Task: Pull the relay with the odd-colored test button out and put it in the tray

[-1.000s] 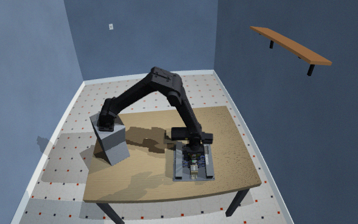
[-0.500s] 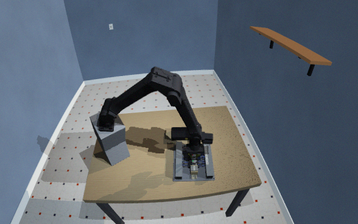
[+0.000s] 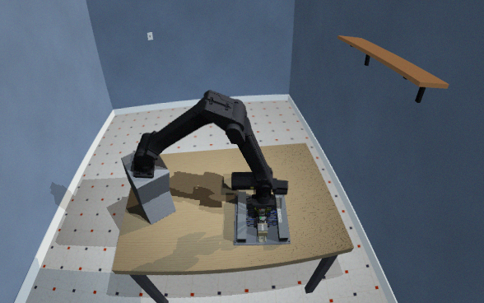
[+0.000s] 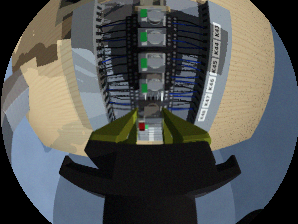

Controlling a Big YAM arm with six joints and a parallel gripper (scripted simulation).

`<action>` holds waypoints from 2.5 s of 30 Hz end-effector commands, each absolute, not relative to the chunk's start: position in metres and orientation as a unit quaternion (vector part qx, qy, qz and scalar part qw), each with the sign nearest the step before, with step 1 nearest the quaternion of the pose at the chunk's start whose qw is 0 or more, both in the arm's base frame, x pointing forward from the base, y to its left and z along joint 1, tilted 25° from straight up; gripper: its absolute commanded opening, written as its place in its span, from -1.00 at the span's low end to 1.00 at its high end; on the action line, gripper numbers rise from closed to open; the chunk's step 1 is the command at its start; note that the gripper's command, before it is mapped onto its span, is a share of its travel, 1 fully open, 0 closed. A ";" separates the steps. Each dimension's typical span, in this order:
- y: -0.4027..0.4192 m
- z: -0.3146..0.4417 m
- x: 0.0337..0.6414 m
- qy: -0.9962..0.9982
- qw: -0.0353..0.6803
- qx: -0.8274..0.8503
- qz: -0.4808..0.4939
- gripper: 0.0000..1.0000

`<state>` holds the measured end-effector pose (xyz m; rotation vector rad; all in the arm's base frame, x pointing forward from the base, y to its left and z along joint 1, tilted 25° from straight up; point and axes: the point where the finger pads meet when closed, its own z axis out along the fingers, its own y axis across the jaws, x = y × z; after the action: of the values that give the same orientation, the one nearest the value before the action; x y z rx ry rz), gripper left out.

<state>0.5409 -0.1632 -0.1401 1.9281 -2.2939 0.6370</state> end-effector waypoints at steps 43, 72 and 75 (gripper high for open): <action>-0.137 -0.076 0.543 -0.746 0.027 0.627 0.220 -1.00; -0.136 -0.078 0.543 -0.746 0.027 0.628 0.220 -1.00; -0.132 -0.081 0.542 -0.746 0.028 0.629 0.219 -1.00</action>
<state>0.5331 -0.1436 -0.0877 1.9268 -2.2954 0.6431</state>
